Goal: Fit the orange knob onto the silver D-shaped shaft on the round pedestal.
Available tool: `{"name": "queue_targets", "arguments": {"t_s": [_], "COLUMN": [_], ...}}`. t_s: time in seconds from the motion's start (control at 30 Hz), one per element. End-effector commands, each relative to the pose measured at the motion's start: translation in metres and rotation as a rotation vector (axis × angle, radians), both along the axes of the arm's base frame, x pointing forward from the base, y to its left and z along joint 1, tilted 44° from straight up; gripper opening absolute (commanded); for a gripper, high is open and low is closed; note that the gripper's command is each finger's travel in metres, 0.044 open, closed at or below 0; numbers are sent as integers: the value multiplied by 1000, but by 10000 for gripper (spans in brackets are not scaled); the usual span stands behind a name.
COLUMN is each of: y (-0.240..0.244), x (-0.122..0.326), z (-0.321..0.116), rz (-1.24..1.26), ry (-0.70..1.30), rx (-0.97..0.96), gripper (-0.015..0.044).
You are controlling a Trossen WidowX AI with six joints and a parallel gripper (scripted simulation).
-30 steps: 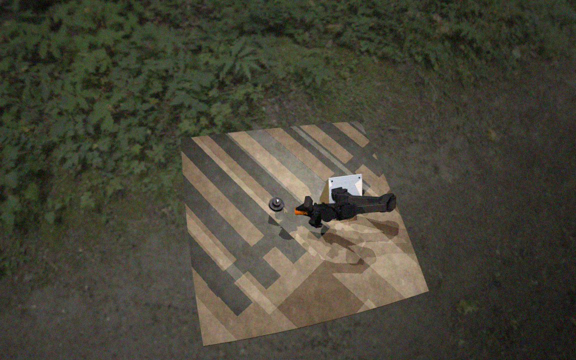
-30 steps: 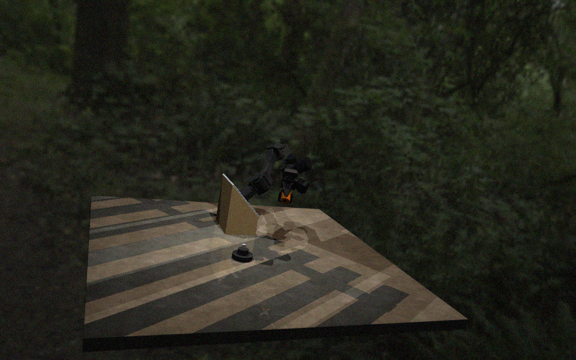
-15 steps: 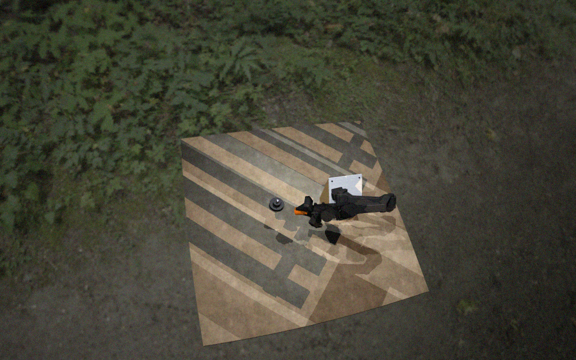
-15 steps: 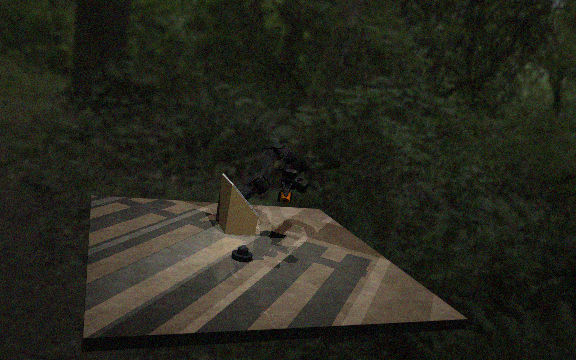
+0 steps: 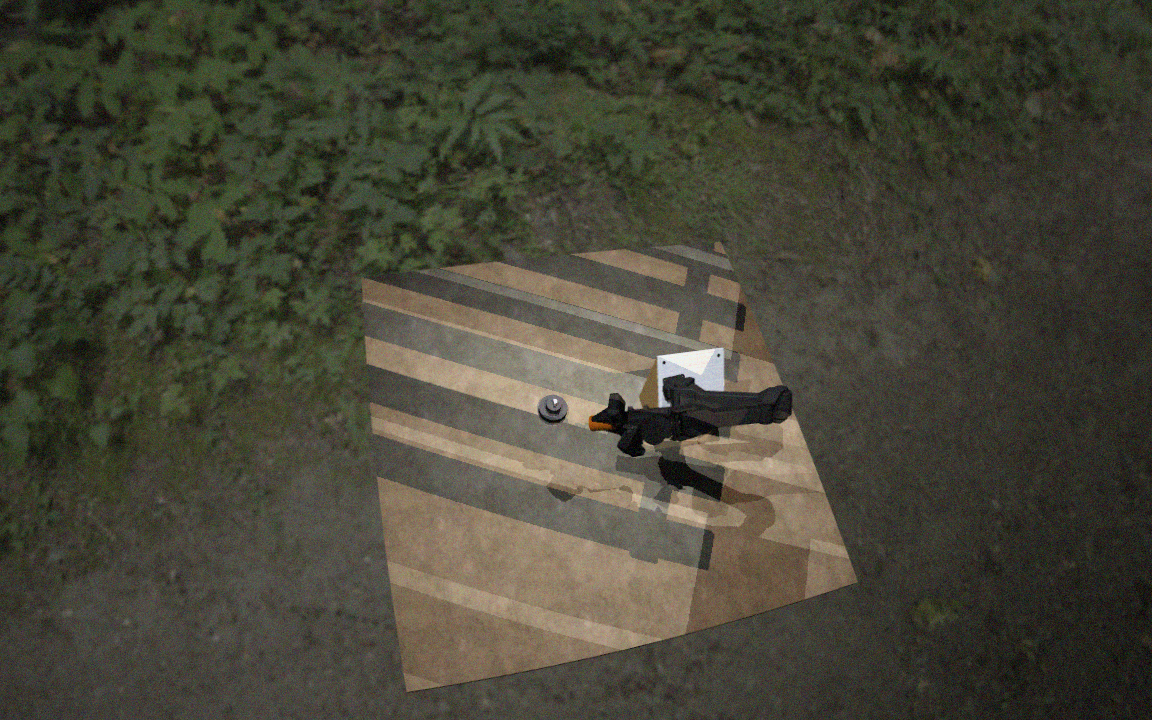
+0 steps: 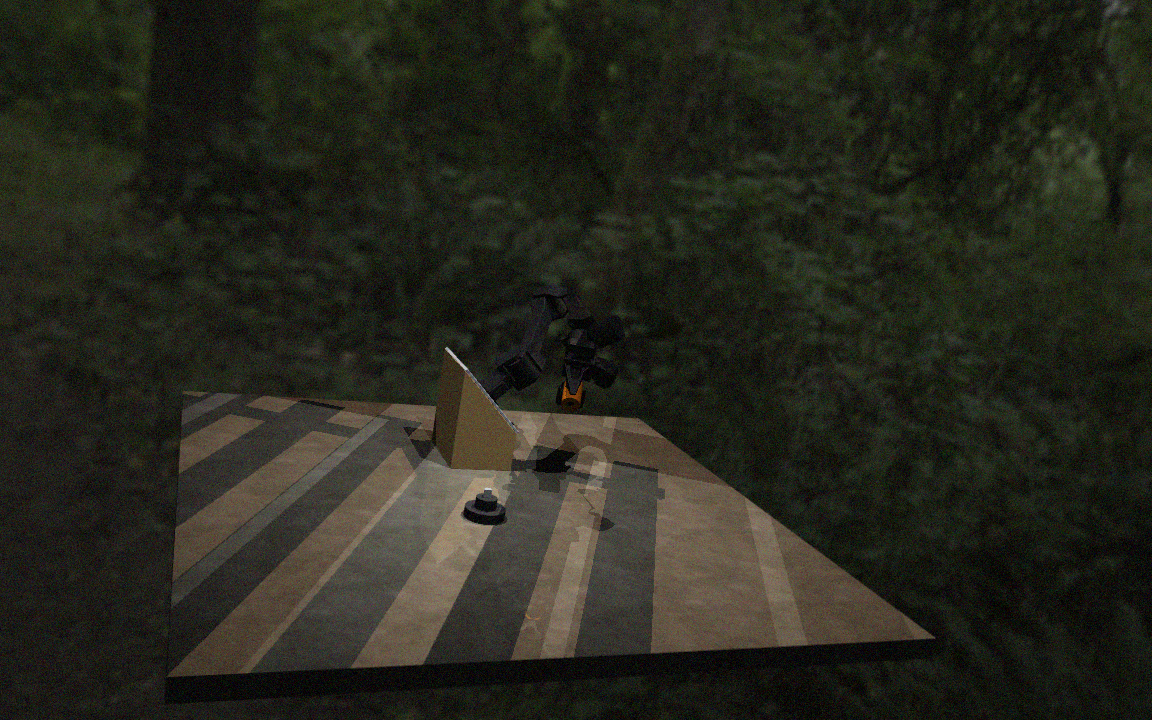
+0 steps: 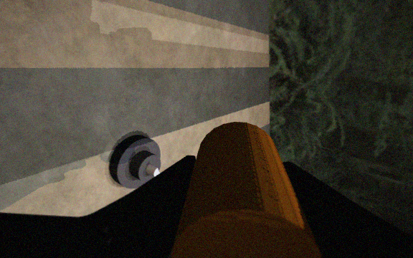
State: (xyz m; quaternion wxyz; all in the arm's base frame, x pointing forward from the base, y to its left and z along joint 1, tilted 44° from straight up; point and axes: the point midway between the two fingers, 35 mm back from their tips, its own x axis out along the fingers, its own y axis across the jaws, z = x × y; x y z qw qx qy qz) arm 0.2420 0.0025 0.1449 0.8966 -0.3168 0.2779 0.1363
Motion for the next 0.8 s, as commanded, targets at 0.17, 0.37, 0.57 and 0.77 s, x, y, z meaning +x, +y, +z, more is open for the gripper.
{"name": "queue_targets", "arguments": {"t_s": [0.17, 0.37, 0.57, 0.77], "y": [4, 10, 15, 20], "x": [4, 8, 11, 14], "z": [-7, -15, -22, -29], "rz": [49, 124, 194, 263], "ry": [57, 133, 206, 276], "rx": [34, 77, 117, 154], "gripper": [0, 0, 0, 0]}}
